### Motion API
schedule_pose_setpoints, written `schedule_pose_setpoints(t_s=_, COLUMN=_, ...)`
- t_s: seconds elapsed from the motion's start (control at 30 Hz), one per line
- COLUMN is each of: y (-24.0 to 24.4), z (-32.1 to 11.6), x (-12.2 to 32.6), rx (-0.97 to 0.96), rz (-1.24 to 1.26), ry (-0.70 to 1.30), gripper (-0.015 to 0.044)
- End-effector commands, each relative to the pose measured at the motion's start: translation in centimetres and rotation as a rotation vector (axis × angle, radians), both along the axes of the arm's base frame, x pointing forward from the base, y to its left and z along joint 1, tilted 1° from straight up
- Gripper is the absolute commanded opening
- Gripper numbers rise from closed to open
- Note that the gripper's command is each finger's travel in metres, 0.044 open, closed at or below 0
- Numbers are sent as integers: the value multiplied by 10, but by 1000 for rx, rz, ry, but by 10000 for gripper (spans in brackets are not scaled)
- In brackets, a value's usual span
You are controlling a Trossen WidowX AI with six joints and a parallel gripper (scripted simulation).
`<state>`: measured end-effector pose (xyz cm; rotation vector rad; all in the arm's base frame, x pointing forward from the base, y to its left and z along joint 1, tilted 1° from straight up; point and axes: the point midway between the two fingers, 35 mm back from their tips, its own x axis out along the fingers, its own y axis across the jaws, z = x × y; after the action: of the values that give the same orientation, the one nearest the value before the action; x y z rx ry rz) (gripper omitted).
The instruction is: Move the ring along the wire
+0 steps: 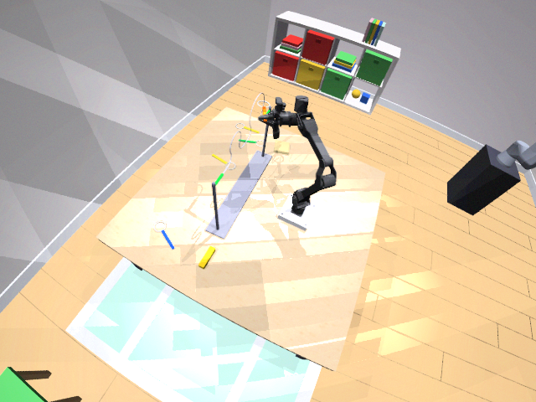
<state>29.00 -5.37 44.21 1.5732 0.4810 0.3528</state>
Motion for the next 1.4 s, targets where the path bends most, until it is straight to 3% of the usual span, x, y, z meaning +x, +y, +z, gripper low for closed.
schedule_pose_setpoints(t_s=0.0, y=0, z=1, x=0, rx=-44, rz=-2, ry=-8, gripper=-150)
schedule_pose_setpoints(t_s=1.37, y=-8, z=-12, x=-9, rx=-460, rz=80, ry=-5, gripper=-150)
